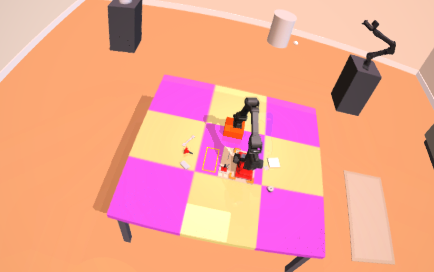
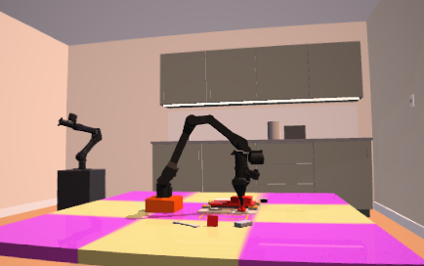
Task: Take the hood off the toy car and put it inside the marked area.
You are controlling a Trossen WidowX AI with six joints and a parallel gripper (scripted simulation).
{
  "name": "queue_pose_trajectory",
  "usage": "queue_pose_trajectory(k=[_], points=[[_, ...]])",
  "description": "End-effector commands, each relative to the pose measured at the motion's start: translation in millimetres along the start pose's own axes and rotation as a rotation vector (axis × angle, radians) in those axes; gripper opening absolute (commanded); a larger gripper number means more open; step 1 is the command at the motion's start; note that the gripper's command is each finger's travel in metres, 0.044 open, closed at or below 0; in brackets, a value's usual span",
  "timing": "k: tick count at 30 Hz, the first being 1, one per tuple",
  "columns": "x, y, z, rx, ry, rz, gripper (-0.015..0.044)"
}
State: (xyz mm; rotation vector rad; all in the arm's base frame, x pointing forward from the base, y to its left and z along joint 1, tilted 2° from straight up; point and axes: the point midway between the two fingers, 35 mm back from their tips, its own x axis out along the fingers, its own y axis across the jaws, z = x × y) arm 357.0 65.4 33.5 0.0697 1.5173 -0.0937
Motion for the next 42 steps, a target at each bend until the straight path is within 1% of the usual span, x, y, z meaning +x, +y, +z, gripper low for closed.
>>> queue_pose_trajectory(k=[1,12,16,25,35,36,42], points=[[3.7,0.1,-1.3,-0.003,0.005,0.002,0.044],[9.0,0.0,-1.4,-0.003,0.005,0.002,0.044],[5.9,0.0,-0.1,0.0,0.0,0.0,0.0335],[5.9,0.0,-0.1,0.0,0.0,0.0,0.0275],[1.0,0.0,0.1,0.0,0.0,0.0,0.0012],[0.4,0.0,0.1,0.0,0.0,0.0,0.0],[-3.6,0.1,0.2,0.0,0.0,0.0,0.0]])
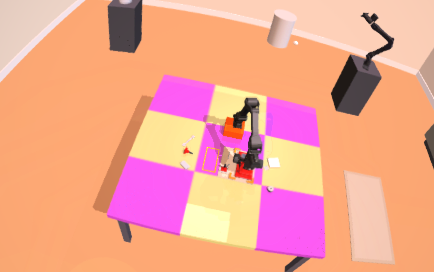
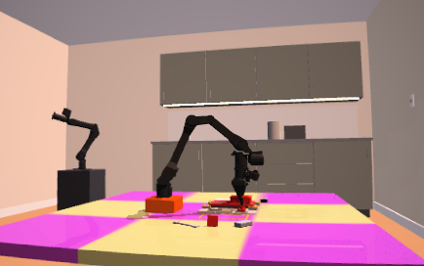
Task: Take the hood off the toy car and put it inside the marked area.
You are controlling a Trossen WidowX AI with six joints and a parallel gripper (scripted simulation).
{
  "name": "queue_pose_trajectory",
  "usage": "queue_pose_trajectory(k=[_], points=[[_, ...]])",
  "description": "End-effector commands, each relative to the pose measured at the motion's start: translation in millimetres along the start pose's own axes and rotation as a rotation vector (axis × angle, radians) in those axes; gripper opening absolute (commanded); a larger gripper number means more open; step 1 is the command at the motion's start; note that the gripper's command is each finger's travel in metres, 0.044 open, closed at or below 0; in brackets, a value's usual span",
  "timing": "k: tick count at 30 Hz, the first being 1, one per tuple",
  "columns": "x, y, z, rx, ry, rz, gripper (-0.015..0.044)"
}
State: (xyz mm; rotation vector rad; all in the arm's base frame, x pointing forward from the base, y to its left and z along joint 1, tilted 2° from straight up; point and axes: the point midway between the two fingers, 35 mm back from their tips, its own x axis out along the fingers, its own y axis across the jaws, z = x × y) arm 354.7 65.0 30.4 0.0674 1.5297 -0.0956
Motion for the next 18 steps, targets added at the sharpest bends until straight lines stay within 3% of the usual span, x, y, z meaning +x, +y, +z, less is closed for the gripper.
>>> queue_pose_trajectory(k=[1,18], points=[[-7.2,0.6,2.5,0.001,-0.012,0.003,0.0],[-18.4,0.6,2.4,0.001,-0.012,0.003,0.0]])
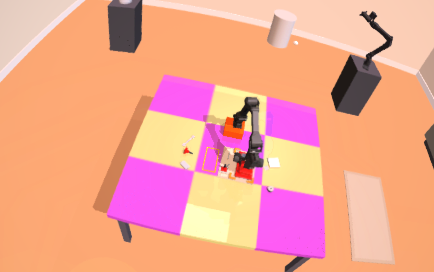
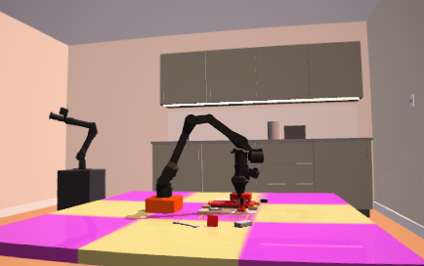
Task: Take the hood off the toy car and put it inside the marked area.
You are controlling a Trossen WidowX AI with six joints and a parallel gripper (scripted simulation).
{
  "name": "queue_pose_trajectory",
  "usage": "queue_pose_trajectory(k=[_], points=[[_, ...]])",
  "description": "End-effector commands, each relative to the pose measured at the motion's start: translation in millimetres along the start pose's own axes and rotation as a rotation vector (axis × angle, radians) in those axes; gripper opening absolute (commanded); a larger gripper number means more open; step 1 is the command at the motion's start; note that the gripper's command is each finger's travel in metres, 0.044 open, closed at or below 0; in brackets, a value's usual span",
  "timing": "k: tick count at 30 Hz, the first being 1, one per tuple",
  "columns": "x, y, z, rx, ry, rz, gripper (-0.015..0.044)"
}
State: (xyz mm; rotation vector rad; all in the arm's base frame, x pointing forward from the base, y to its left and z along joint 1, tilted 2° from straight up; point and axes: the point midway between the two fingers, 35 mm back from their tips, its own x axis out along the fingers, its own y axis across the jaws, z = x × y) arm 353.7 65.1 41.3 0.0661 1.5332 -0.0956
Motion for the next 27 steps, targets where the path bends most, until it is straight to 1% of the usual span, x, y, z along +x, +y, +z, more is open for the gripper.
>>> queue_pose_trajectory(k=[1,16,27], points=[[-8.2,0.7,2.9,0.002,-0.015,0.004,0.0],[-17.9,0.7,2.6,0.002,-0.015,0.005,0.0],[-58.2,0.4,2.1,0.002,-0.015,0.005,0.0]])
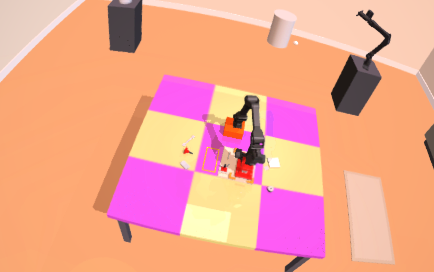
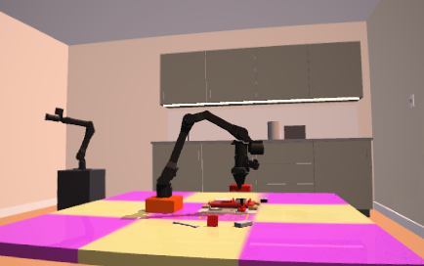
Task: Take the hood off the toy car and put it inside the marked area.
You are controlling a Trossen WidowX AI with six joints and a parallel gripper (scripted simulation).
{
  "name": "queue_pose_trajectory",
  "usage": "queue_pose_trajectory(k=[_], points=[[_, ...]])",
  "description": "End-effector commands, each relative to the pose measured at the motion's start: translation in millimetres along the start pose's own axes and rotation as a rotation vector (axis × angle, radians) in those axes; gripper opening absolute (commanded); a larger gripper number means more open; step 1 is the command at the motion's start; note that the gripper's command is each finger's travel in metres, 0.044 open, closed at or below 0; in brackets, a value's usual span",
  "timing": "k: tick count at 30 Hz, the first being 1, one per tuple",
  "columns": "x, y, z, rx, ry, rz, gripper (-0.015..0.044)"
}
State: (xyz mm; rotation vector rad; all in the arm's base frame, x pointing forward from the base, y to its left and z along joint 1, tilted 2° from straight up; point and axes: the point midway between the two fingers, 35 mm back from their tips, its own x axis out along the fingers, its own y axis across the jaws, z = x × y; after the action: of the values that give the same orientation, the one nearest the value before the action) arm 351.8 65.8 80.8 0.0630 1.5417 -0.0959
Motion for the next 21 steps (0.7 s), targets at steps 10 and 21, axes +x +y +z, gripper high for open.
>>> queue_pose_trajectory(k=[10,21], points=[[-10.7,-23.7,4.3,0.001,-0.011,0.003,0.0],[-13.1,-69.9,6.3,-0.003,-0.02,0.0,0.0]])
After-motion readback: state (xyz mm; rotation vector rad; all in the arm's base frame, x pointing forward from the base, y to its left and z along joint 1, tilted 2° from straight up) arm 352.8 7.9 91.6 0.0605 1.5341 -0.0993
